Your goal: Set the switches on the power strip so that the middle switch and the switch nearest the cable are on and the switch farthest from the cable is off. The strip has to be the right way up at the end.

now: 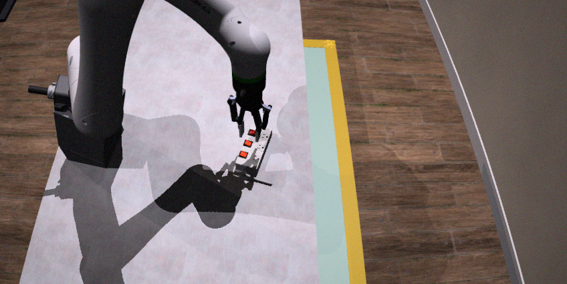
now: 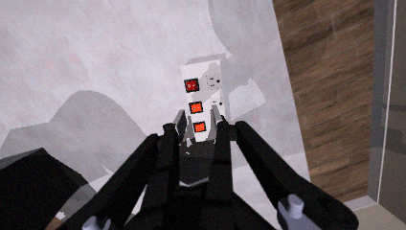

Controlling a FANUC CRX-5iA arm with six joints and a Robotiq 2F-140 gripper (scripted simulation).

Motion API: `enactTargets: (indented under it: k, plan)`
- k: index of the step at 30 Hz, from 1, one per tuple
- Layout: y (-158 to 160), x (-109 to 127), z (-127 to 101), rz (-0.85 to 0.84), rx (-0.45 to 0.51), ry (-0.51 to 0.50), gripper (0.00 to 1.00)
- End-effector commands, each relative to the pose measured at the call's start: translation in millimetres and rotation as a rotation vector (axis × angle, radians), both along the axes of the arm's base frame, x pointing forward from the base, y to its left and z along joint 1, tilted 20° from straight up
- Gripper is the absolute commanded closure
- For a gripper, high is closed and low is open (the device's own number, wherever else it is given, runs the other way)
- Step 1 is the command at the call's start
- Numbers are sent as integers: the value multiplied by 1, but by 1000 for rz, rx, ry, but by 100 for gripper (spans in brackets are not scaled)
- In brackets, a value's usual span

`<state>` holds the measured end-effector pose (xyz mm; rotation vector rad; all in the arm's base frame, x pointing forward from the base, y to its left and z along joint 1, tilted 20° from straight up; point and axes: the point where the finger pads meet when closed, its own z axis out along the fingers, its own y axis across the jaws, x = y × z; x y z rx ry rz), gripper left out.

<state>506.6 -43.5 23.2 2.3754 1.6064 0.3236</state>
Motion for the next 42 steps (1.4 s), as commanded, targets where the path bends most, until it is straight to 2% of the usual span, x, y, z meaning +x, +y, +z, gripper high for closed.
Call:
enactTargets:
  k: [1,6,8,16,21,42]
  plan:
    - [0,-1,5,0,0,0,0]
    - [2,-7,22,0,0,0,0]
    - [2,-7,22,0,0,0,0]
    - [5,-20,60,0,0,0,0]
    - [7,-25,75,0,0,0,0]
    - [7,-26,78,0,0,0,0]
